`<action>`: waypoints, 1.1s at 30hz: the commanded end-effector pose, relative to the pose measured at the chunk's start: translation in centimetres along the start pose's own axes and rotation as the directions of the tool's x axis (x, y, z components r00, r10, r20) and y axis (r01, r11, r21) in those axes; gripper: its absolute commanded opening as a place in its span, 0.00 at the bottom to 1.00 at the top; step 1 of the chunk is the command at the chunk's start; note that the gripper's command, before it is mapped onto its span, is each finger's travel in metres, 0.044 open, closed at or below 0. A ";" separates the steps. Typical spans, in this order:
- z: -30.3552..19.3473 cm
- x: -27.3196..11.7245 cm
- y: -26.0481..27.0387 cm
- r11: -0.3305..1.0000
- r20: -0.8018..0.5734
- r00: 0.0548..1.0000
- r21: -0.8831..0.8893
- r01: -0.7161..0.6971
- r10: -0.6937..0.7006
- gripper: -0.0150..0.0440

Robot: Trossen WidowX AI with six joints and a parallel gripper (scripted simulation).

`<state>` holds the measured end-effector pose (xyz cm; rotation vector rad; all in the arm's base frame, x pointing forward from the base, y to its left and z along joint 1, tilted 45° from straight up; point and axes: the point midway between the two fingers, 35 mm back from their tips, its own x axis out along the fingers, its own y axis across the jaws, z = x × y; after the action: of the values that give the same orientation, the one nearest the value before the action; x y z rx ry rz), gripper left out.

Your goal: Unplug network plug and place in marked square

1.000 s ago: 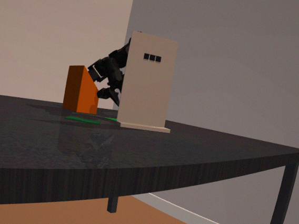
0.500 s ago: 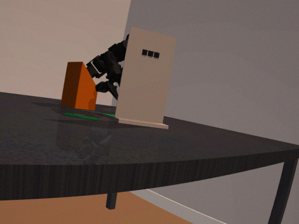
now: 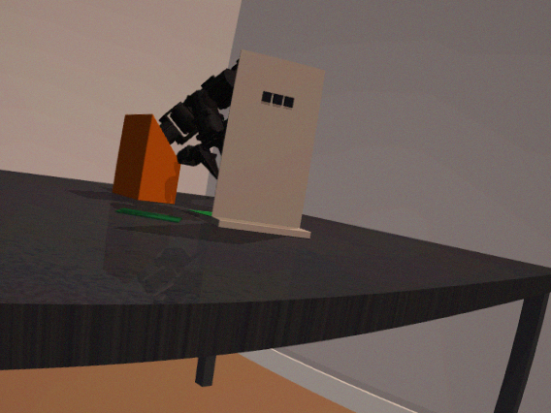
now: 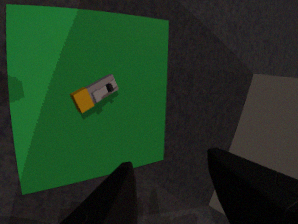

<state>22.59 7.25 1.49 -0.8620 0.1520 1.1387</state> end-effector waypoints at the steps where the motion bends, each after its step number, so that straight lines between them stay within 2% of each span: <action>1: 0.1 -0.4 -0.4 1.000 0.003 1.000 -0.009 0.007 -0.007 0.52; 33: 0.9 -3.0 -1.6 1.000 0.014 1.000 -0.004 0.023 -0.023 0.52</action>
<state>22.20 5.57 3.96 -0.8505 0.1386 1.1294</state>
